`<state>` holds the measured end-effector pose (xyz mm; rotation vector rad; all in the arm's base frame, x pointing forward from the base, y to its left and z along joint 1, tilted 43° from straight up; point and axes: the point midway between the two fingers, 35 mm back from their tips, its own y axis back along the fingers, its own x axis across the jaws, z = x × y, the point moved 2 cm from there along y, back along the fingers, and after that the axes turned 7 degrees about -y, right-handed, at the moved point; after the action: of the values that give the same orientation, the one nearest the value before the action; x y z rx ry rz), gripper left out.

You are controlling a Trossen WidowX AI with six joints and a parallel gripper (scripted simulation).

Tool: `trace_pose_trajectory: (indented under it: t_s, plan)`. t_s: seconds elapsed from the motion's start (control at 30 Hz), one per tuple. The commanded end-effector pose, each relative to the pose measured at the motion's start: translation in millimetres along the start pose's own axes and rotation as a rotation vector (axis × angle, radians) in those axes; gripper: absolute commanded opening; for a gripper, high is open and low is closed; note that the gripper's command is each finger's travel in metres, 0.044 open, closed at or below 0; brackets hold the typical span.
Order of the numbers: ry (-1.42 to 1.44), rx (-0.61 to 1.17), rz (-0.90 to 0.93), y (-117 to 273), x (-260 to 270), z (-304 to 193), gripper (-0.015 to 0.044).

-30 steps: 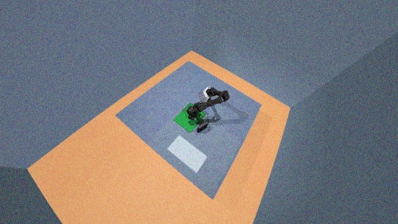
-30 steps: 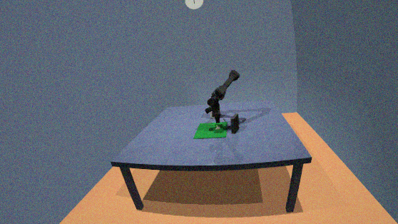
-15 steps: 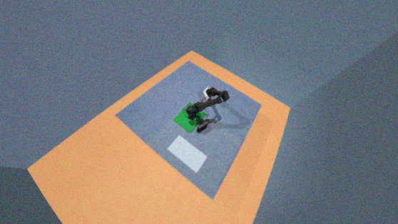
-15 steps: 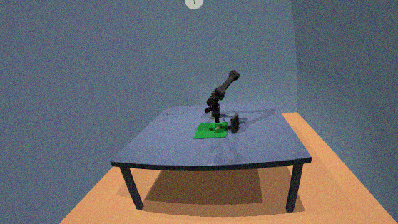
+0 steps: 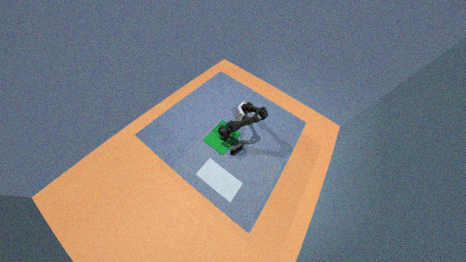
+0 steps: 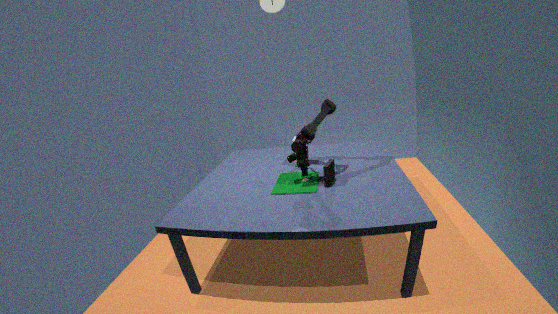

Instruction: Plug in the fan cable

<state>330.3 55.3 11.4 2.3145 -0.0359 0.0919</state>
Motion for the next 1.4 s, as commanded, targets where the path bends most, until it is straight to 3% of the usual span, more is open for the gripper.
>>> trace_pose_trajectory:
  t_s: [0.0,1.37]
  plan:
    - [-0.011,0.005,-0.007,-3.1,-2.4,0.9,0.0000]
    - [-0.014,0.005,-0.007,-4.0,-1.5,-0.3,0.0000]
